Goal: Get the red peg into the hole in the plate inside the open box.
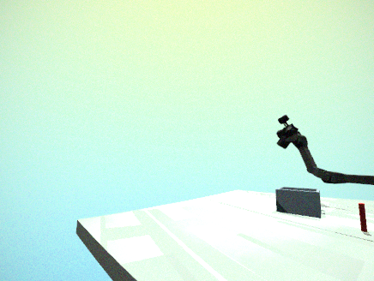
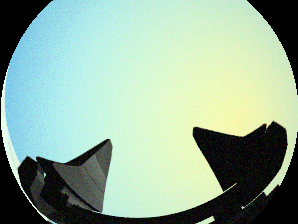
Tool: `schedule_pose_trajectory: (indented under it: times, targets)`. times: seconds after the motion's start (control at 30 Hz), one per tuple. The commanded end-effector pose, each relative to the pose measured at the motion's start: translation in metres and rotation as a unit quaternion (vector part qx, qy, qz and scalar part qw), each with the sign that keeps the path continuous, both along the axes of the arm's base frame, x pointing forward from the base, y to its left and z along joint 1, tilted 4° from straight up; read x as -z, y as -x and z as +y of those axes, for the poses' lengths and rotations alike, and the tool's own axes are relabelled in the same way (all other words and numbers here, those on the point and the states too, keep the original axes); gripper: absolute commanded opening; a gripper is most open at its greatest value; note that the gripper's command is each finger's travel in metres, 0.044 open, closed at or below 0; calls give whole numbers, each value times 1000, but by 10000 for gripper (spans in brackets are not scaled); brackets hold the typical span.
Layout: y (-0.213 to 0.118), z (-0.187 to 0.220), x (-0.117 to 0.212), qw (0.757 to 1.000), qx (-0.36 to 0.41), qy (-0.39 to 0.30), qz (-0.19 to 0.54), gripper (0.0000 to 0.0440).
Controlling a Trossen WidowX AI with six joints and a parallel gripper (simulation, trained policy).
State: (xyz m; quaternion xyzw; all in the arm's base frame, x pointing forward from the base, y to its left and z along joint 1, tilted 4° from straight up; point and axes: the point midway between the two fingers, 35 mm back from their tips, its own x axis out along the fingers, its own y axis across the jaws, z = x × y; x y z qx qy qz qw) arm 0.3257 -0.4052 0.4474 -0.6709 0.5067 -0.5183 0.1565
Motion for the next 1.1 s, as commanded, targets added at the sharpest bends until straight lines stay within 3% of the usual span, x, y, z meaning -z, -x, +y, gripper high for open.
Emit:
schedule_pose_trajectory:
  times: [0.0,0.23,0.5,0.8,1.07]
  targets:
    - [54,3,-36,997,29,62,-39,427]
    - [140,23,-85,980,79,163,-85,419]
    - [228,75,-130,942,139,283,-114,409]
    - [304,159,-161,879,199,416,-122,402]
    - [345,245,-170,806,242,529,-111,399]
